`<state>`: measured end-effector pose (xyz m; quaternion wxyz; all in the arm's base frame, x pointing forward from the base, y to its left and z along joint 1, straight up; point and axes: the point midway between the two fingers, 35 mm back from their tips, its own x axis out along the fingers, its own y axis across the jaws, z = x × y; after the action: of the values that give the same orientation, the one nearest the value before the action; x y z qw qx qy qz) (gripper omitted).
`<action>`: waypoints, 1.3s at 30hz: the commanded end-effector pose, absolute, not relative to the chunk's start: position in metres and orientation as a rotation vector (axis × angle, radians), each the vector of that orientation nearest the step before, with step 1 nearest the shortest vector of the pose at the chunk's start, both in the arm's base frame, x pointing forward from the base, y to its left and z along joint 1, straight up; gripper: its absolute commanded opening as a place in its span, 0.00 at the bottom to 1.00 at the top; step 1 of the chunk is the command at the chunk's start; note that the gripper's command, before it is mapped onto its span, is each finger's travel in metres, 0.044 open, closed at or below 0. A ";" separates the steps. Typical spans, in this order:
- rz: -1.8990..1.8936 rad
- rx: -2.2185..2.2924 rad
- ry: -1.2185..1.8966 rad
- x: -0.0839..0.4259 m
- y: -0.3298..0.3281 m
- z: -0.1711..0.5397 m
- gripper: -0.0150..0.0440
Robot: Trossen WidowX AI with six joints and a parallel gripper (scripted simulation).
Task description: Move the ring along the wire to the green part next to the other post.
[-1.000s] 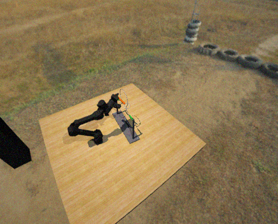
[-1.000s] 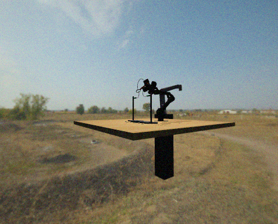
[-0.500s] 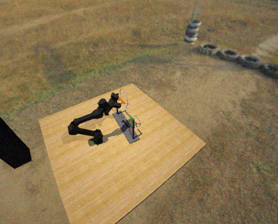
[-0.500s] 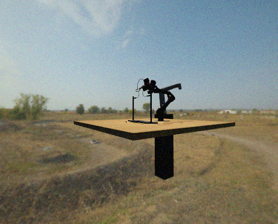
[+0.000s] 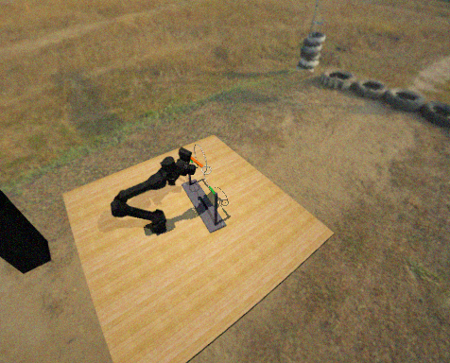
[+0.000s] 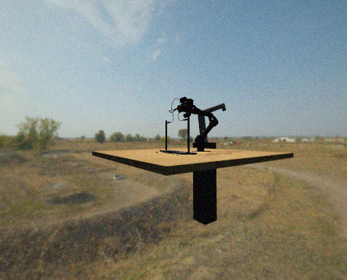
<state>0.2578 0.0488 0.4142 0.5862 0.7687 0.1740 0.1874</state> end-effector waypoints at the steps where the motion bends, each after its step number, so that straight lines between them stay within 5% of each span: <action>1: 0.421 1.746 0.421 0.258 0.050 0.413 0.00; 39: 0.227 1.288 0.520 0.259 0.051 0.397 0.00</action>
<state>0.2578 0.0513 0.3981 0.7519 0.6053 0.2367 0.1103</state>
